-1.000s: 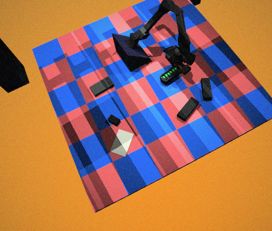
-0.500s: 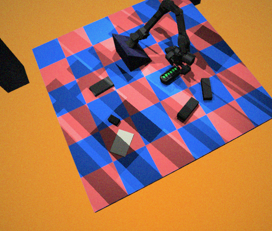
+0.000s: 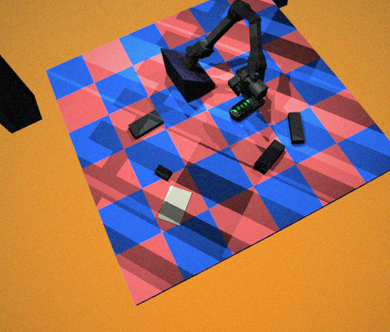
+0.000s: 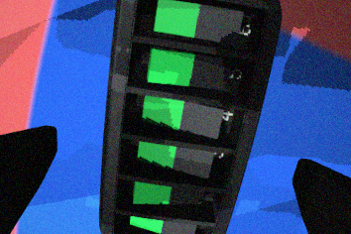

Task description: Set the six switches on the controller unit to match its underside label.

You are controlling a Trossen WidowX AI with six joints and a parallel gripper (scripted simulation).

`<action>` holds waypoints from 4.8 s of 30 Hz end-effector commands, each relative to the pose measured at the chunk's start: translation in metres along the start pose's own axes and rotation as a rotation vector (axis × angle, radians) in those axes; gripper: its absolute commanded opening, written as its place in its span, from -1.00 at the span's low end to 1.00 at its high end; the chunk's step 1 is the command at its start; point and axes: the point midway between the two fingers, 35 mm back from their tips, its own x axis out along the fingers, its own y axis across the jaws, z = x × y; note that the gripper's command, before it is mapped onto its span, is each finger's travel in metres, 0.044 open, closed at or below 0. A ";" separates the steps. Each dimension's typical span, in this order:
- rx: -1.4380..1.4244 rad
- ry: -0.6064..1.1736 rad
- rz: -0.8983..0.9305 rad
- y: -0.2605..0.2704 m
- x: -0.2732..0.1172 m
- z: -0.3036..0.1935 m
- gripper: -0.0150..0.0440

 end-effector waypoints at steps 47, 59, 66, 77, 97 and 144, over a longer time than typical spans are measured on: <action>-0.009 -0.006 0.003 0.000 -0.055 -0.006 -0.49; -0.002 -0.009 0.004 0.001 -0.055 -0.006 -0.14; -0.002 -0.009 0.004 0.001 -0.055 -0.006 0.49; 0.002 -0.007 0.004 0.006 -0.046 -0.005 0.73; 0.025 0.000 0.004 0.046 0.005 -0.003 -0.49; 0.019 -0.001 0.006 0.045 -0.044 -0.003 -0.49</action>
